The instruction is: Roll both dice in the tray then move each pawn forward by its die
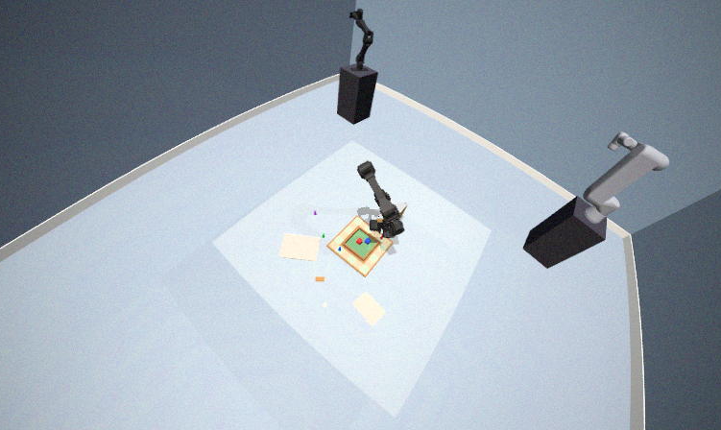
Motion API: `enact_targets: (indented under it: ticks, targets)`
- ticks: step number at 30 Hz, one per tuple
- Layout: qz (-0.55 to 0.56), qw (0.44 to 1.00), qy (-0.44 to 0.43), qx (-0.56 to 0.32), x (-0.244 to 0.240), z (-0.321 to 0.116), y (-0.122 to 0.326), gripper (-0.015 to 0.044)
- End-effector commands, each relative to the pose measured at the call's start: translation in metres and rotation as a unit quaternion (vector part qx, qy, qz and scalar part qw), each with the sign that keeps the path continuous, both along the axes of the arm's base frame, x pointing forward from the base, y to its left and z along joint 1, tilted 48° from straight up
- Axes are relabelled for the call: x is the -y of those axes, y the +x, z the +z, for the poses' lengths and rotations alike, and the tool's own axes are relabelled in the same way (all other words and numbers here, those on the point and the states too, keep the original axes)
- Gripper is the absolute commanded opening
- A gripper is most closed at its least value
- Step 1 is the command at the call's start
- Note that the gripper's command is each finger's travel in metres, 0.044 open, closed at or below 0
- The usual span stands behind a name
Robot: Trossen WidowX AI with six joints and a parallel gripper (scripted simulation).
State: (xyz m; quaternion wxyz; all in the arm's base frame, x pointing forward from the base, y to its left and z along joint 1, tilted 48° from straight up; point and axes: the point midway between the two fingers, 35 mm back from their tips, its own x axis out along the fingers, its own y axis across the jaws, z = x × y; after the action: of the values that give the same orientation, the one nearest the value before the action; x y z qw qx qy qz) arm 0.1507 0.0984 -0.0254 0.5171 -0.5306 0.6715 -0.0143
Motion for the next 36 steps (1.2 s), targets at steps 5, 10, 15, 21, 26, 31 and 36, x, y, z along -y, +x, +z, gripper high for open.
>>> enact_targets:
  ticks: [5,10,15,21,26,31,36]
  targets:
    - [-0.012,1.000,0.000,0.013,0.008,-0.010,-0.003,0.0200]
    - [-0.012,1.000,0.000,0.013,0.012,-0.014,-0.002,0.0200]
    - [-0.012,1.000,0.000,0.013,0.018,-0.019,-0.001,0.0200]
    - [-0.012,1.000,0.000,0.013,0.025,-0.026,0.000,0.0200]
    - [-0.012,1.000,0.000,0.013,0.031,-0.031,0.001,0.0200]
    - [-0.012,1.000,0.000,0.013,0.037,-0.036,0.001,0.0200]
    - [-0.012,1.000,0.000,0.013,0.042,-0.040,0.001,0.0200]
